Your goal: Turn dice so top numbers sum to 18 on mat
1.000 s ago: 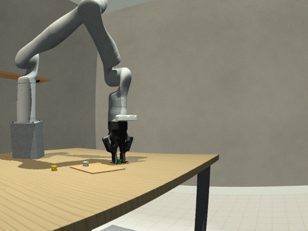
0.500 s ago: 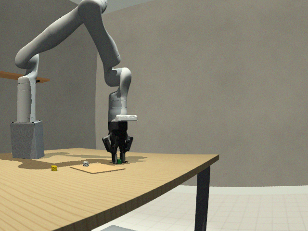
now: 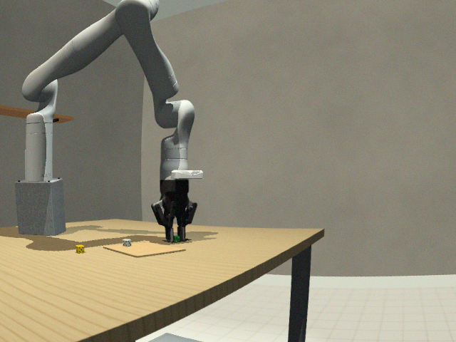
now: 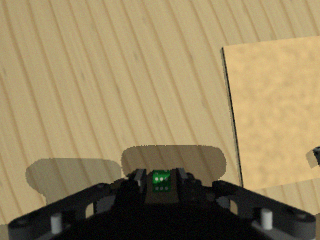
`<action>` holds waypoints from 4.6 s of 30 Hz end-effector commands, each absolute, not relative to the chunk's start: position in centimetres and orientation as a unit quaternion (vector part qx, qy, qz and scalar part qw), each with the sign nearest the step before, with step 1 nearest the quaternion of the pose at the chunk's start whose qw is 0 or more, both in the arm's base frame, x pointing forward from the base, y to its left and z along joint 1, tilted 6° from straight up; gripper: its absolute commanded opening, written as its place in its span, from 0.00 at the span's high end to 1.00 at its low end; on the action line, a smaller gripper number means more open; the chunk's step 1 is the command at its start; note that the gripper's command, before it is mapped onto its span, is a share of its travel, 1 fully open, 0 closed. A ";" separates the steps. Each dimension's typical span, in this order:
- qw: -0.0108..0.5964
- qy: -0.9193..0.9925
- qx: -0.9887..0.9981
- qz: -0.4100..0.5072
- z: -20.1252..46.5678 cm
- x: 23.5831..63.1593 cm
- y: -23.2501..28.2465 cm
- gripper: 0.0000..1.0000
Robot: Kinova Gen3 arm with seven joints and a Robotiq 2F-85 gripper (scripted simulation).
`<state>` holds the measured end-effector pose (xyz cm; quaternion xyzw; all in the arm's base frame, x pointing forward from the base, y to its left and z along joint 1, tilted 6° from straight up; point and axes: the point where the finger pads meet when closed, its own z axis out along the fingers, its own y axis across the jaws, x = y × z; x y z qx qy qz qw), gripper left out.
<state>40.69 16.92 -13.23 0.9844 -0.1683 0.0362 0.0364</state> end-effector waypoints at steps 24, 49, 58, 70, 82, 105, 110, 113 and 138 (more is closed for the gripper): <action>0.036 -0.168 0.984 0.037 -13.2 40.7 17.0 0.89; 0.036 -0.168 0.984 0.037 -7.3 40.4 17.4 0.89; 0.036 -0.168 0.984 0.037 -3.3 40.1 17.8 0.89; 0.036 -0.168 0.984 0.037 -3.2 40.1 17.8 0.89; 0.037 -0.120 0.991 0.035 -2.8 41.0 14.2 0.89; 0.043 0.034 0.998 0.029 -1.5 41.3 2.7 0.89; 0.043 0.034 0.998 0.029 -1.5 41.3 2.7 0.89; 0.043 0.034 0.998 0.029 -1.5 41.3 2.7 0.89; 0.043 0.034 0.998 0.029 -6.6 41.6 2.2 0.89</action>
